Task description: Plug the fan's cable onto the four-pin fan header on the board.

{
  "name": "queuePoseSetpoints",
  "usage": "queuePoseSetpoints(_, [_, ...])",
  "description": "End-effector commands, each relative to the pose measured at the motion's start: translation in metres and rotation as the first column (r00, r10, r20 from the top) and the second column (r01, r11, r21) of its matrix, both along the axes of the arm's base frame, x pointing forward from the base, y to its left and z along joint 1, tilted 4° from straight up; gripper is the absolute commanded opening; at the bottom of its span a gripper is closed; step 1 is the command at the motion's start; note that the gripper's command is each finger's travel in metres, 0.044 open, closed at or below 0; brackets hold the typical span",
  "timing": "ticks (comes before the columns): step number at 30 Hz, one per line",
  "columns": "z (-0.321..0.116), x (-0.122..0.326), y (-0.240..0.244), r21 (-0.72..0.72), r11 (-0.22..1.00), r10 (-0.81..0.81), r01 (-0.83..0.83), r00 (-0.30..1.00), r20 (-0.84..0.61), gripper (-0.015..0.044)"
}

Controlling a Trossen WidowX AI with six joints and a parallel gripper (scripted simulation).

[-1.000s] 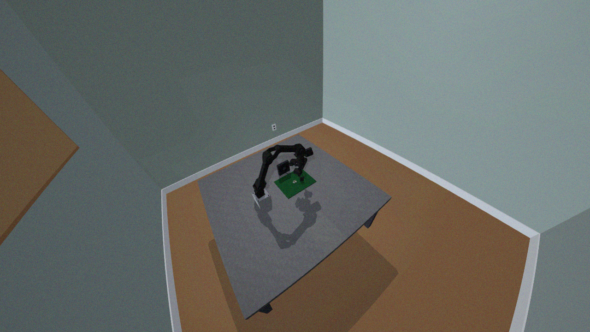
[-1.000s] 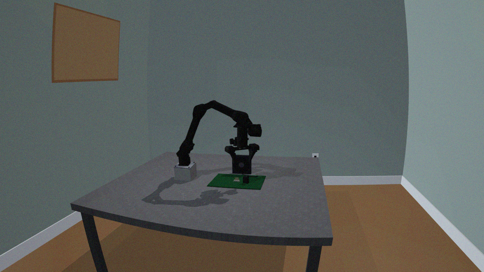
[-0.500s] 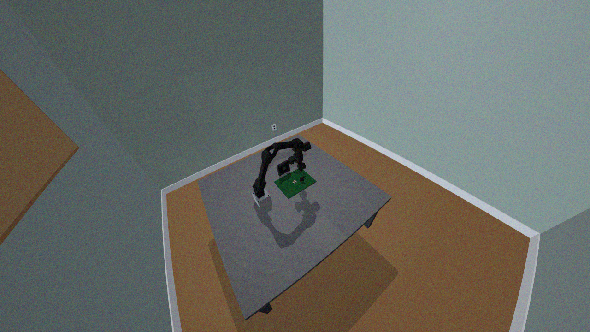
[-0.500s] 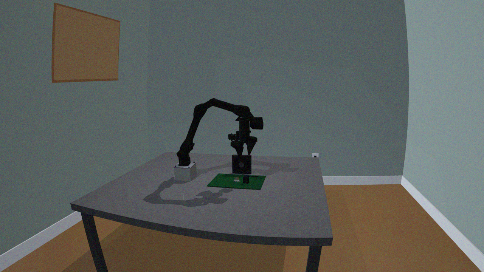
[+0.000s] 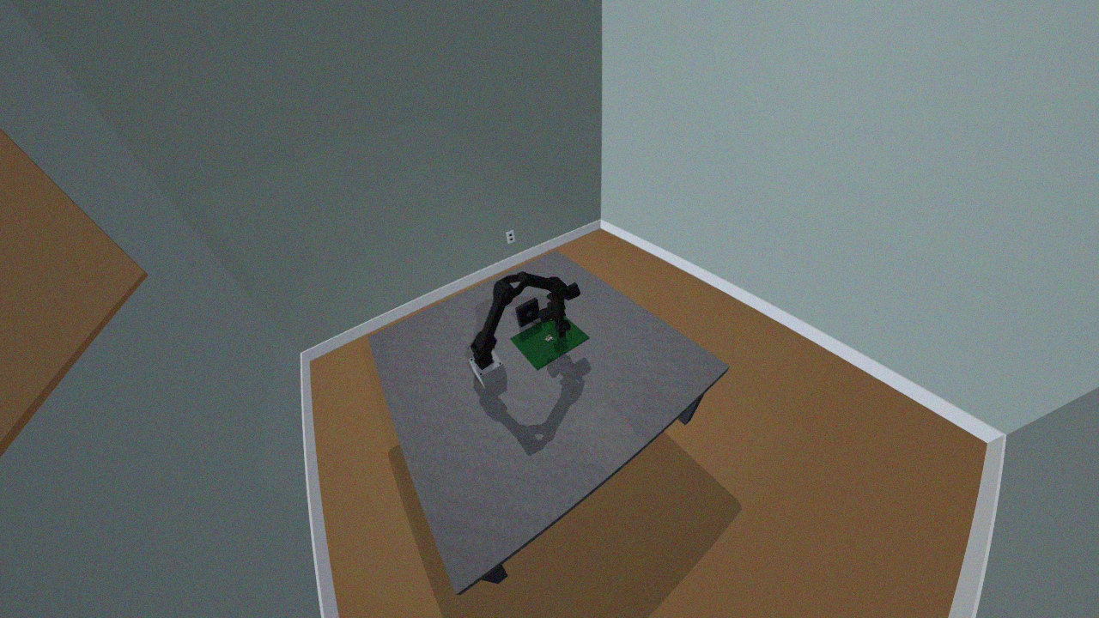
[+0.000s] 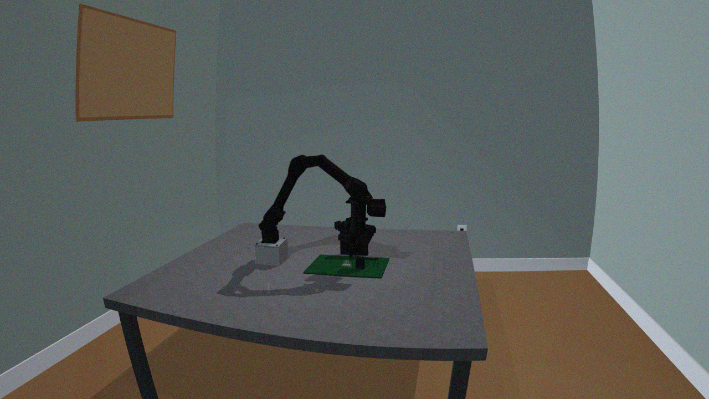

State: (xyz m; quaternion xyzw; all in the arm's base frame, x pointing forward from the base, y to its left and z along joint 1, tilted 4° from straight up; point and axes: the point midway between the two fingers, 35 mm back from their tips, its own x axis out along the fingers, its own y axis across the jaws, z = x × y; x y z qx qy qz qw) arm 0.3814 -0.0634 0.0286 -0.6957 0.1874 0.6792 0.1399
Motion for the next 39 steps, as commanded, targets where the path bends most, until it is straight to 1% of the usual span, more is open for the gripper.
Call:
queuePoseSetpoints(1, [-0.001,0.004,-0.002,-0.009,1.000,0.004,-0.004,1.000,0.028,0.0440])
queuePoseSetpoints(32, [-0.048,0.005,-0.006,-0.009,1.000,0.004,-0.004,1.000,0.028,0.0440])
queuePoseSetpoints(37, [-0.051,0.005,-0.006,-0.009,1.000,0.004,-0.004,1.000,0.028,0.0440])
queuePoseSetpoints(39, [-0.048,0.005,-0.005,-0.004,1.000,0.000,0.000,1.000,0.028,0.0387])
